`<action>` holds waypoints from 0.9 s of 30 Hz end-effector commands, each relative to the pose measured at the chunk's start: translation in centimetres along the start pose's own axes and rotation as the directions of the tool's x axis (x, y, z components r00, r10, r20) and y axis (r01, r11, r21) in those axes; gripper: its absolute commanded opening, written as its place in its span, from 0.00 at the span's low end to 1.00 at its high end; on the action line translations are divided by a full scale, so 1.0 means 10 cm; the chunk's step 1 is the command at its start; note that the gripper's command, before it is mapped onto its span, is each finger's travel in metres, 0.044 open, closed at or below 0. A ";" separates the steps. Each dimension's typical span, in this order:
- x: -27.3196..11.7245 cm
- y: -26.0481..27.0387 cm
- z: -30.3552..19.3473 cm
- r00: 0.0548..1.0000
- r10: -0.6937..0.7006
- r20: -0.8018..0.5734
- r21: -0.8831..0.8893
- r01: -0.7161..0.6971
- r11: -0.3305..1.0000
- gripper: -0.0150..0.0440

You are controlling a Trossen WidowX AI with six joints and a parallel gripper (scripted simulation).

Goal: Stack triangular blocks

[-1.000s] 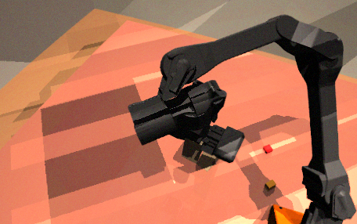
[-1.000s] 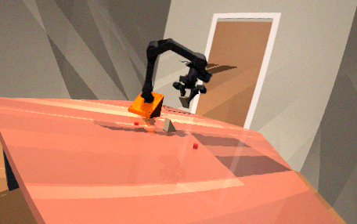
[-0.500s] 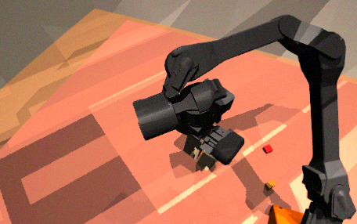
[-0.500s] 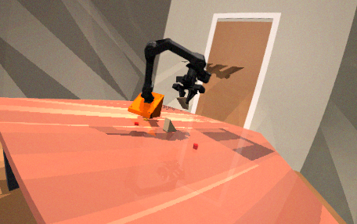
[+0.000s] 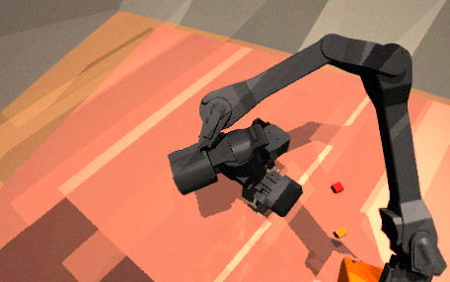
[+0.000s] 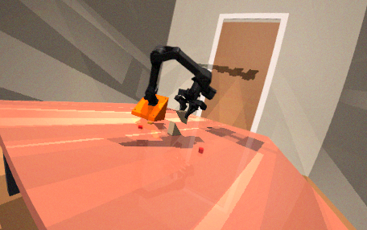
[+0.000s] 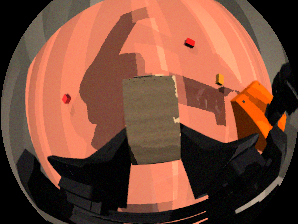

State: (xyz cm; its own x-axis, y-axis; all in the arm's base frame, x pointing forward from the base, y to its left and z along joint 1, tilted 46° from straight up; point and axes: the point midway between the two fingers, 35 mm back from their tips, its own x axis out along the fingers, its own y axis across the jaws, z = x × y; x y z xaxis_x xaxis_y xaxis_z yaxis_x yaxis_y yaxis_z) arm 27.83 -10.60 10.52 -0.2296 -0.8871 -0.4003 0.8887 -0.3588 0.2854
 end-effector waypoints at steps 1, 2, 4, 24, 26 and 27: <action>0.08 -0.01 -0.02 1.000 0.000 0.014 -0.012 0.000 1.000 0.25; 0.11 -0.01 -0.02 1.000 0.000 0.013 -0.012 0.000 1.000 0.25; 0.19 -0.01 -0.02 1.000 0.000 0.013 -0.012 0.000 1.000 0.25; 0.33 -0.03 -0.04 1.000 0.007 0.015 -0.007 -0.006 1.000 0.25; 0.33 -0.03 -0.04 1.000 0.008 0.015 -0.007 -0.008 1.000 0.25; 0.33 -0.03 -0.04 1.000 0.008 0.015 -0.007 -0.008 1.000 0.25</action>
State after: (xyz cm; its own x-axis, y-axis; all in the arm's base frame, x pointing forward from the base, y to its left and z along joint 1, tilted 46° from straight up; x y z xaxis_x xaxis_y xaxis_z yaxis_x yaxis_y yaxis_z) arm 26.91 -13.36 8.64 -0.2349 -0.8912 -0.3881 0.8913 -0.3568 0.2798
